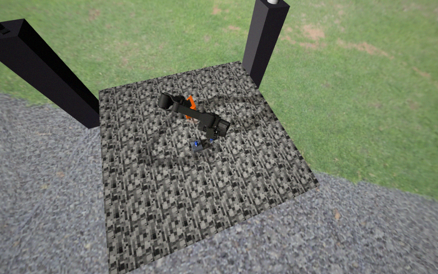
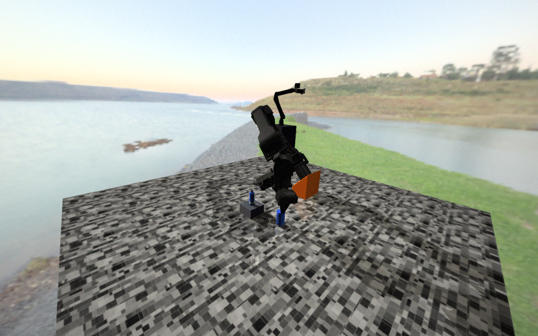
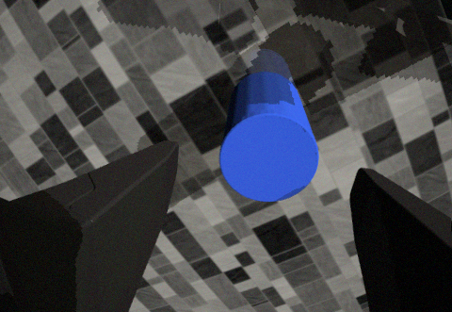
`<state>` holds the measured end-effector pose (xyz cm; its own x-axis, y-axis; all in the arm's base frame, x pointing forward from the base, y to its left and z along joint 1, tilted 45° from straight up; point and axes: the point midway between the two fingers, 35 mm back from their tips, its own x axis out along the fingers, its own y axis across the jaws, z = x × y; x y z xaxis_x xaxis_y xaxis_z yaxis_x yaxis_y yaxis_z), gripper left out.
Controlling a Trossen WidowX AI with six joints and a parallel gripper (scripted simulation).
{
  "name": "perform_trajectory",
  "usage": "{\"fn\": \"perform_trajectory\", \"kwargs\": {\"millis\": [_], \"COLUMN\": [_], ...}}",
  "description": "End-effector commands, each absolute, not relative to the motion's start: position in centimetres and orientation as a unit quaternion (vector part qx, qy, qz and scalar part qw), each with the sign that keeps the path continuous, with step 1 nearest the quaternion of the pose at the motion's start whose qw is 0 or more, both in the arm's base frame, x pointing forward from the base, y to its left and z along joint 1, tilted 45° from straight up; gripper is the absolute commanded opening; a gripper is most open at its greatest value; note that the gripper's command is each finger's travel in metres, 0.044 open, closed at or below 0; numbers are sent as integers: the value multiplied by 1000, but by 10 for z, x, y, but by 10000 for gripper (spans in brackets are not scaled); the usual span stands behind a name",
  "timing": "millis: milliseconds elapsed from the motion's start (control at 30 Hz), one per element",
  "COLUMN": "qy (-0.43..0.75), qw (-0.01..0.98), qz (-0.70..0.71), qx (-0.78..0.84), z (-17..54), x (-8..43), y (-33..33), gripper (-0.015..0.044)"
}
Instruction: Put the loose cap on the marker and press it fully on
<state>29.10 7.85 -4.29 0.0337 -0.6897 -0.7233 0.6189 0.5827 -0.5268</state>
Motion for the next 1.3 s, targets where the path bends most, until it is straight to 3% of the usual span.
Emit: {"fn": "perform_trajectory", "kwargs": {"millis": [0,867,1000,1267], "qy": [524,523,523,523], "qw": [719,719,719,719], "qz": [-454,-455,-455,-455], "qx": [-37,-38,-38,-38], "z": [-47,-75,-75,-75], "x": [292,292,291,291], "y": [74,47,47,47], "gripper": [251,251,146,93]}}
